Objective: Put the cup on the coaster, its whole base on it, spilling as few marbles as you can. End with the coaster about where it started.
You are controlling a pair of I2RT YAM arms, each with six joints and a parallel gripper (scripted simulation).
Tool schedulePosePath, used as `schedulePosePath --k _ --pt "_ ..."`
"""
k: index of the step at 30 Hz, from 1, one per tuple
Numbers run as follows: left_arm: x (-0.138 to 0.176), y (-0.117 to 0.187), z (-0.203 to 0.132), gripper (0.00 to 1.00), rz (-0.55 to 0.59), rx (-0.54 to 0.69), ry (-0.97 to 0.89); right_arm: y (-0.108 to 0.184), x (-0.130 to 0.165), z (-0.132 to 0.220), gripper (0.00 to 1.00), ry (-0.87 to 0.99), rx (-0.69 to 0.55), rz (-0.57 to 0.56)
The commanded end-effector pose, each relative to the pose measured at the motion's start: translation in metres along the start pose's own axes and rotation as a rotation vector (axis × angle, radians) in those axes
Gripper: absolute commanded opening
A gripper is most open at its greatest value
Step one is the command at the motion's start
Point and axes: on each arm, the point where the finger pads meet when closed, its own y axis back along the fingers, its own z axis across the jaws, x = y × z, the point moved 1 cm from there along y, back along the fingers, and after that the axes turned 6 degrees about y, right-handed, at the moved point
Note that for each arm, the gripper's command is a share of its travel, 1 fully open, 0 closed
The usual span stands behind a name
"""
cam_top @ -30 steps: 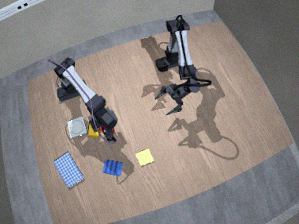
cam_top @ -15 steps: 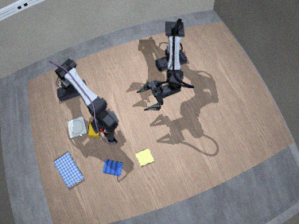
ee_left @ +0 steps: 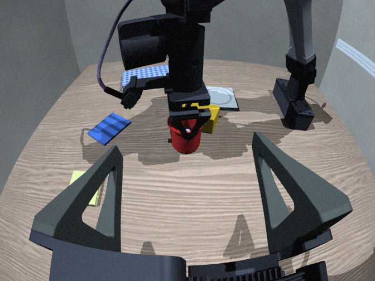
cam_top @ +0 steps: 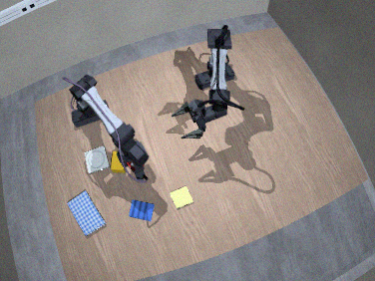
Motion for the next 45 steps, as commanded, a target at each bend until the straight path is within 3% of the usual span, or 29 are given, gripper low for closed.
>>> schedulePosePath --k 1,3,4,6,8,18,31,45 --pt "0.000 0.000 0.002 1.00 -0.013 -0.006 0.001 0.011 -0.004 0.000 0.58 -0.008 -0.004 -0.026" --pt "0.000 0.000 0.002 1.00 -0.013 -0.005 0.001 0.022 -0.005 0.000 0.35 -0.008 -0.006 -0.036" --pt "0.000 0.000 0.002 1.00 -0.013 -0.005 0.001 0.029 -0.005 0.000 0.47 -0.008 -0.006 -0.038" --pt "0.000 0.000 0.002 1.00 -0.013 -0.005 0.001 0.029 -0.005 0.000 0.47 -0.008 -0.006 -0.038" --pt "0.000 0.000 0.002 1.00 -0.012 -0.005 0.001 0.042 -0.004 0.000 0.69 -0.007 -0.006 -0.038" --pt "0.000 0.000 0.002 1.00 -0.012 -0.005 0.001 0.110 0.000 0.000 0.70 -0.008 -0.006 -0.038" --pt "-0.025 -0.009 -0.008 1.00 -0.061 0.060 -0.022 0.100 0.012 -0.021 0.70 0.035 -0.008 -0.057" --pt "-0.058 -0.017 -0.031 1.00 -0.133 0.162 -0.033 0.086 0.092 -0.107 0.70 0.065 -0.002 -0.044"
